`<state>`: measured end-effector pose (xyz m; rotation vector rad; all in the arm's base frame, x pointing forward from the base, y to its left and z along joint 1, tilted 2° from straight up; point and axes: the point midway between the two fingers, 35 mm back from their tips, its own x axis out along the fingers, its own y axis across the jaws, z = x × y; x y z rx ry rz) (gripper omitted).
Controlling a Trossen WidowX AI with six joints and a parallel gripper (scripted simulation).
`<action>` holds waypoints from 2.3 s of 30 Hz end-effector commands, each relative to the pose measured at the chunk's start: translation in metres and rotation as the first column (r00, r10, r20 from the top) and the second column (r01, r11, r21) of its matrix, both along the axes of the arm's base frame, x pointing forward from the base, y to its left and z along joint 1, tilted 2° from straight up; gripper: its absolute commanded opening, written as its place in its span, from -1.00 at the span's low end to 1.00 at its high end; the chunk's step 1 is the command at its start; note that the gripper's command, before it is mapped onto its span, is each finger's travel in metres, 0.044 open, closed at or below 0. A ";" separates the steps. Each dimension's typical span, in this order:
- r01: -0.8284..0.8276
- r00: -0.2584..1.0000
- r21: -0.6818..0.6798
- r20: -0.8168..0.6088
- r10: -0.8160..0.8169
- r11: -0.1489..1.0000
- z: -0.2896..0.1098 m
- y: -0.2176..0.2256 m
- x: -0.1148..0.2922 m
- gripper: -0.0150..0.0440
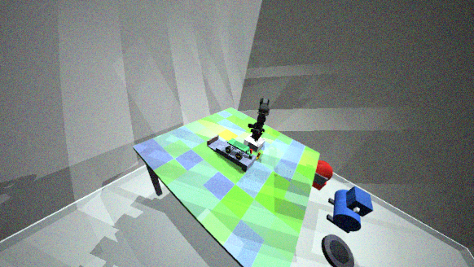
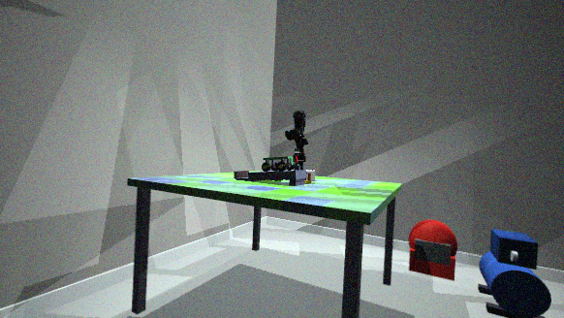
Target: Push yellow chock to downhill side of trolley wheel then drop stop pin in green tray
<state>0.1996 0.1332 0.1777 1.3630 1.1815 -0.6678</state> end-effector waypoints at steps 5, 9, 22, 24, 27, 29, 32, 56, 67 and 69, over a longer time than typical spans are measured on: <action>0.153 0.962 -0.094 -0.212 -0.170 0.984 -0.044 0.029 -0.025 0.15; 0.231 0.921 -0.180 -0.276 -0.274 0.956 -0.066 0.041 -0.042 0.15; 0.294 0.880 -0.267 -0.298 -0.369 0.918 -0.097 0.048 -0.058 0.15; 0.294 0.880 -0.267 -0.298 -0.369 0.918 -0.104 0.048 -0.058 0.15; 0.294 0.880 -0.267 -0.298 -0.369 0.918 -0.115 0.048 -0.058 0.15; 0.294 0.880 -0.267 -0.298 -0.369 0.918 -0.122 0.048 -0.058 0.15; 0.294 0.880 -0.267 -0.298 -0.369 0.918 -0.129 0.047 -0.058 0.15; 0.294 0.880 -0.268 -0.298 -0.369 0.917 -0.159 0.046 -0.057 0.15; 0.294 0.880 -0.268 -0.298 -0.369 0.917 -0.168 0.047 -0.057 0.15; 0.294 0.880 -0.268 -0.298 -0.369 0.917 -0.171 0.046 -0.056 0.15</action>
